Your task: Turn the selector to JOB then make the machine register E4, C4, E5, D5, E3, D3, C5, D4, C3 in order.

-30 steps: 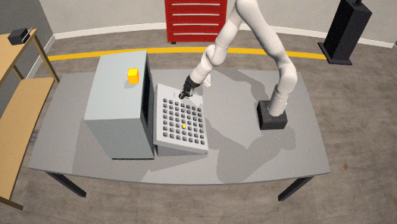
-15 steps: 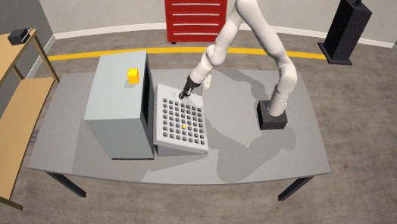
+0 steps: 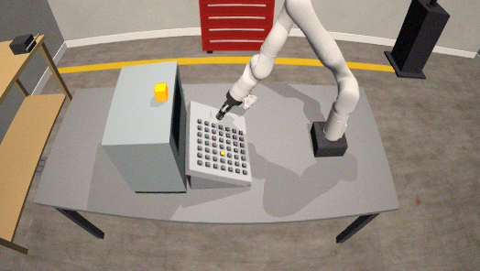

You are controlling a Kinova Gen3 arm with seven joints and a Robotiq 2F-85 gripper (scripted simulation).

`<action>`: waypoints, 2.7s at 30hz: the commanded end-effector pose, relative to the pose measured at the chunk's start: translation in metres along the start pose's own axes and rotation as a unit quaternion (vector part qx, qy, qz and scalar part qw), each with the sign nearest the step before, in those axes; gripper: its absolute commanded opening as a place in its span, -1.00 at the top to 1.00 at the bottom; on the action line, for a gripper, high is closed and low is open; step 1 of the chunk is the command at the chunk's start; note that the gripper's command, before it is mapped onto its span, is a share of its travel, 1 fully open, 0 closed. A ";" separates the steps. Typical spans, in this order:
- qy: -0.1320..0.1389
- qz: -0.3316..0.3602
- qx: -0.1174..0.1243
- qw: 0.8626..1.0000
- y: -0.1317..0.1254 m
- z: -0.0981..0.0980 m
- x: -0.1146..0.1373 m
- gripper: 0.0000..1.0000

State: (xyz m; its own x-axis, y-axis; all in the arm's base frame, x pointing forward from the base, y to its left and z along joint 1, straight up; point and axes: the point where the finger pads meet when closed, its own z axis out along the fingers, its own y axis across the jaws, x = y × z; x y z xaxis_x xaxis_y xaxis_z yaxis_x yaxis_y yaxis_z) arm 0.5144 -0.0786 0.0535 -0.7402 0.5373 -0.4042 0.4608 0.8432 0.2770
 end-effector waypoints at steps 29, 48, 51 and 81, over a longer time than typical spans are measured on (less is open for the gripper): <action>0.000 0.407 0.000 0.913 0.000 0.001 -0.002 0.80; 0.000 0.485 0.000 0.874 0.000 0.001 -0.002 0.80; 0.000 0.486 0.000 0.874 0.000 0.001 -0.002 0.80; 0.000 0.487 0.000 0.874 0.000 0.001 -0.001 0.80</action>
State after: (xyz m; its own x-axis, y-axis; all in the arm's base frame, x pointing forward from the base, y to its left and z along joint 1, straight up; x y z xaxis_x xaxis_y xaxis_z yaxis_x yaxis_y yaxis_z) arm 0.5148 -0.0784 0.0537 -0.0238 0.9997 0.0085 0.8718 0.0166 0.4897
